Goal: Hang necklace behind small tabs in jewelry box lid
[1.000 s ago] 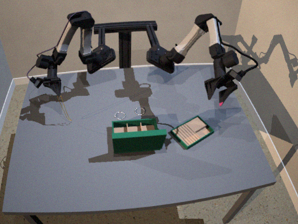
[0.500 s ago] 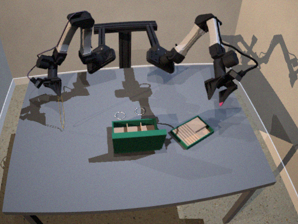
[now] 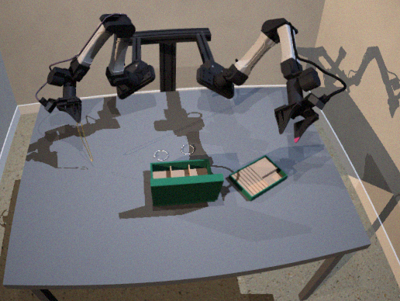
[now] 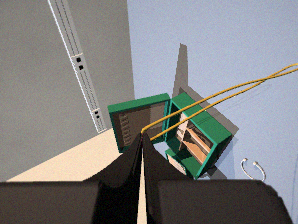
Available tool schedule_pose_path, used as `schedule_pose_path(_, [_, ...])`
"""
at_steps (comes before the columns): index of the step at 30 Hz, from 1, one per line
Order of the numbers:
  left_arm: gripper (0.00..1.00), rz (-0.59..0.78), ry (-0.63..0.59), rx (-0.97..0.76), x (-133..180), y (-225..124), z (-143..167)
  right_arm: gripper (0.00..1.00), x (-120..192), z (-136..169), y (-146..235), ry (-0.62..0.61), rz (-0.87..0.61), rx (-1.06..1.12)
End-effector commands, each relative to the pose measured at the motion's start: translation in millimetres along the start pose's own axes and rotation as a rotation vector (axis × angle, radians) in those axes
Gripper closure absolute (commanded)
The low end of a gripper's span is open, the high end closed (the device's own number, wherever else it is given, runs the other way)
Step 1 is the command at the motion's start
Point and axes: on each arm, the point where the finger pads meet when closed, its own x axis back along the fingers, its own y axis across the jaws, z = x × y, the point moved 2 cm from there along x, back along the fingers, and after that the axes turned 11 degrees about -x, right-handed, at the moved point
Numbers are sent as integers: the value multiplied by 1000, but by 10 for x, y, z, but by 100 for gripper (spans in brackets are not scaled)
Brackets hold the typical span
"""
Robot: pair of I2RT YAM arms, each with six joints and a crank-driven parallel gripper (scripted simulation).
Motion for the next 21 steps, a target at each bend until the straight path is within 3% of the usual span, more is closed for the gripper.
schedule_pose_path(1, [0, -6, -84, 2, 59, 48, -306, 100, 131, 26, 214, 11, 1, 12])
schedule_pose_path(21, [0, -6, -84, 2, 60, 48, -306, 100, 132, -40, 344, -18, -19, 68])
